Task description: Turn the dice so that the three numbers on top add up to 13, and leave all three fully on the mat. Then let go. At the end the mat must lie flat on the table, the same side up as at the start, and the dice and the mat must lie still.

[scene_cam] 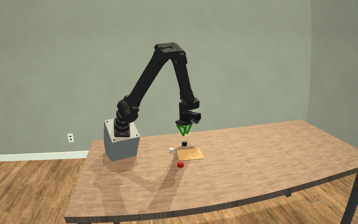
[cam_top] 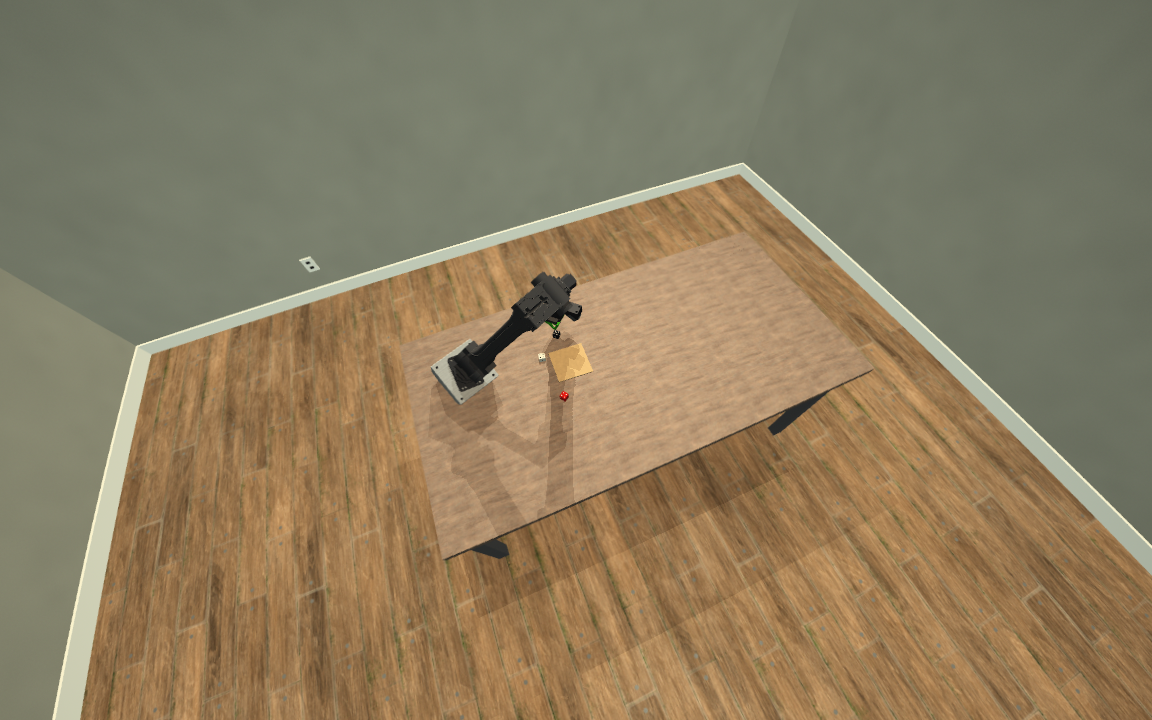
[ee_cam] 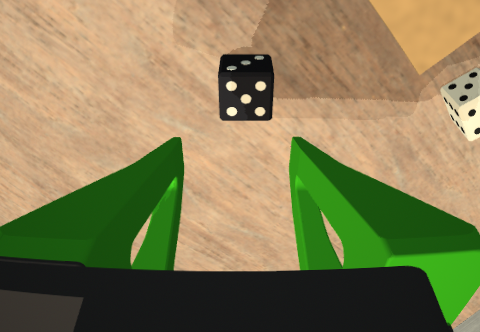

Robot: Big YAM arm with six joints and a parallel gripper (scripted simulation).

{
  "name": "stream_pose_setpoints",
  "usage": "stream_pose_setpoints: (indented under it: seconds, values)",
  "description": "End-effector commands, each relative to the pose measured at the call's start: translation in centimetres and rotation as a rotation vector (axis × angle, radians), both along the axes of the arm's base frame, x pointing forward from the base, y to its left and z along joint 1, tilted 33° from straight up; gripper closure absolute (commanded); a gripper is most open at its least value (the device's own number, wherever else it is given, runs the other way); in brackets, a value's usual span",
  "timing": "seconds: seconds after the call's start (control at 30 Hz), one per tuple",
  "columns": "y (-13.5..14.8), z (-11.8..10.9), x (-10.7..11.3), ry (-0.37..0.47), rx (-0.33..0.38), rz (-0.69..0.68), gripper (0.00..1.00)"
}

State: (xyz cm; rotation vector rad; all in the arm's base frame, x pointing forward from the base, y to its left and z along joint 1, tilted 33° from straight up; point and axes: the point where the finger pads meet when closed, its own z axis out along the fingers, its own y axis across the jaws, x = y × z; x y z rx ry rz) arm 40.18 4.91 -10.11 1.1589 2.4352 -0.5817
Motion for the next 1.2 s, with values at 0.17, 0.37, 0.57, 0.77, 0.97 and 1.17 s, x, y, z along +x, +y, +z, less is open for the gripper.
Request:
stream_pose_setpoints:
  seconds: [0.17,0.37,0.57,0.77,0.97,1.17]
  values:
    - [-1.4,-1.8,-0.2,0.018,-0.013,0.001,0.61]
    - [-1.6,-2.4,0.3,0.011,-0.010,0.001,0.61]
    - [-2.0,-3.0,0.3,0.013,-0.011,0.001,0.61]
    - [-2.2,-3.3,0.4,0.013,-0.011,0.001,0.61]
    - [-2.3,-3.6,0.4,0.012,-0.011,0.001,0.61]
    - [-2.4,-3.6,0.4,0.012,-0.011,0.001,0.61]
